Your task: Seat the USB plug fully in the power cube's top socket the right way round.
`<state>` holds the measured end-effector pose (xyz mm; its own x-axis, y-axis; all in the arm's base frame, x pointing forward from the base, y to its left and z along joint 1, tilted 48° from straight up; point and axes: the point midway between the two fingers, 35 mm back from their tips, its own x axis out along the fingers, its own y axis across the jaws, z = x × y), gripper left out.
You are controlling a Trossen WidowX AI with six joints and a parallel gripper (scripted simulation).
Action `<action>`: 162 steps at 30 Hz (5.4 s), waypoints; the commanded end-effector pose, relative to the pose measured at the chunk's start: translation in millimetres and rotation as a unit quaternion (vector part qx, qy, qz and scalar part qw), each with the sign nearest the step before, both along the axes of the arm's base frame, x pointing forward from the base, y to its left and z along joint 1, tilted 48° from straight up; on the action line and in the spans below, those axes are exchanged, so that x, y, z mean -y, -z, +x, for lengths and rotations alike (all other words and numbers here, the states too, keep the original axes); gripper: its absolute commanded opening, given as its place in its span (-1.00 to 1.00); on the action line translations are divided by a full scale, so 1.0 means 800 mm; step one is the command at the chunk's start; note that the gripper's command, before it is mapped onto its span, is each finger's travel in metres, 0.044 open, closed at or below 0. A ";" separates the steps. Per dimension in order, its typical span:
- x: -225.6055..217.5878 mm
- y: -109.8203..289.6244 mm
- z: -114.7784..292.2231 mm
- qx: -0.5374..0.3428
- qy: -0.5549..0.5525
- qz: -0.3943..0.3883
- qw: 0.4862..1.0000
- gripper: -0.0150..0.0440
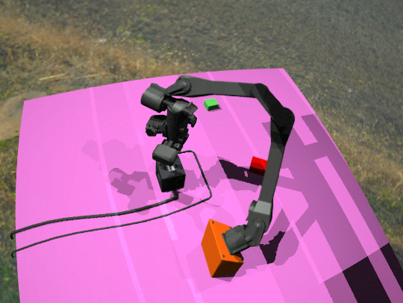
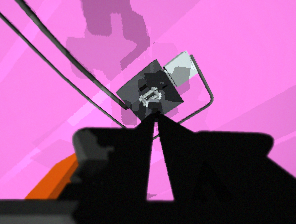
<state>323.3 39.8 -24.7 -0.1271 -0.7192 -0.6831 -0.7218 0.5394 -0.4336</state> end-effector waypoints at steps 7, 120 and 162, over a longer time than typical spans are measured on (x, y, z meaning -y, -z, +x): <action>0.000 0.000 -0.001 0.093 0.089 -0.017 0.992 -0.49; 0.001 0.002 0.000 0.672 0.646 -0.117 0.342 -0.49; 0.003 0.009 -0.001 0.663 0.657 -0.110 0.341 -0.49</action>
